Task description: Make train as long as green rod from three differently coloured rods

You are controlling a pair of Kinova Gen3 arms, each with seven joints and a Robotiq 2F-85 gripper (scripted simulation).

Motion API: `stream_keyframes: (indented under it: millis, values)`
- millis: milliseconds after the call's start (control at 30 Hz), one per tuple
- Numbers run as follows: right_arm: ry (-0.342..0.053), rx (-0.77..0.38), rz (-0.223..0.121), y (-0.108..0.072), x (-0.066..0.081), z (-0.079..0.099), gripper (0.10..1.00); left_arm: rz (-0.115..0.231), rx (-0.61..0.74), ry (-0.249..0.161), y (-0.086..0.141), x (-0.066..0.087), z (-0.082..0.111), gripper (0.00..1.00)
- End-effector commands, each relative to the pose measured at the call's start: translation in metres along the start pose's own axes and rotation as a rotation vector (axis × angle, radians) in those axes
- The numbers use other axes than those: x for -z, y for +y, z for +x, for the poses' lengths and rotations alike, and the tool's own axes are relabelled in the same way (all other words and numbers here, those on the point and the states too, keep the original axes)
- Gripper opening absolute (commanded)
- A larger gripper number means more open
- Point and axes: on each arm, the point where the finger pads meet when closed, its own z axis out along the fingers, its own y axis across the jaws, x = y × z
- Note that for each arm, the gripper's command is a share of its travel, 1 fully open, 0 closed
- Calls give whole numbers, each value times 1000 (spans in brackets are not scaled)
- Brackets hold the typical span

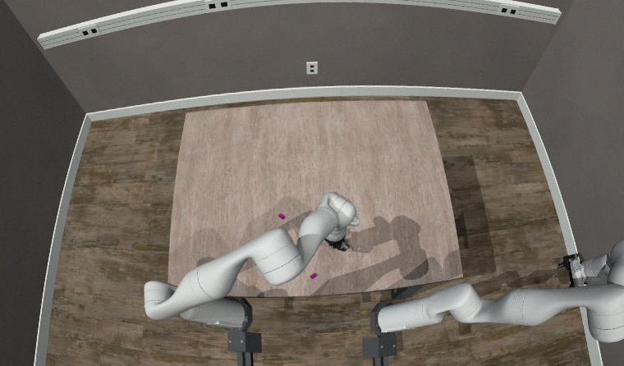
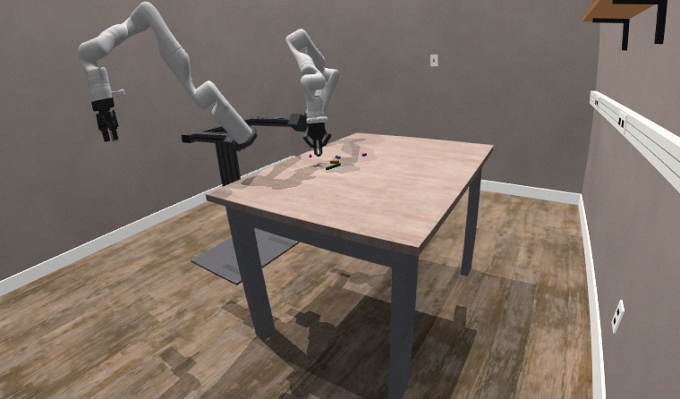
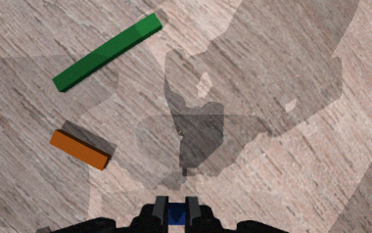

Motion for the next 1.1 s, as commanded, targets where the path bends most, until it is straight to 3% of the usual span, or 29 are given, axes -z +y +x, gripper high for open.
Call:
stream_keyframes:
  millis: [0, 233, 1067]
  values:
    - [-1, 0, -1, 0, 1, 0, 1000, -1, 0, 2, 0, -7, 1, 140]
    - [-1, 0, -1, 0, 1, 0, 1000, -1, 0, 2, 0, -17, 1, 140]
    - [-1, 0, -1, 0, 1, 0, 1000, -1, 0, 2, 0, -17, 1, 140]
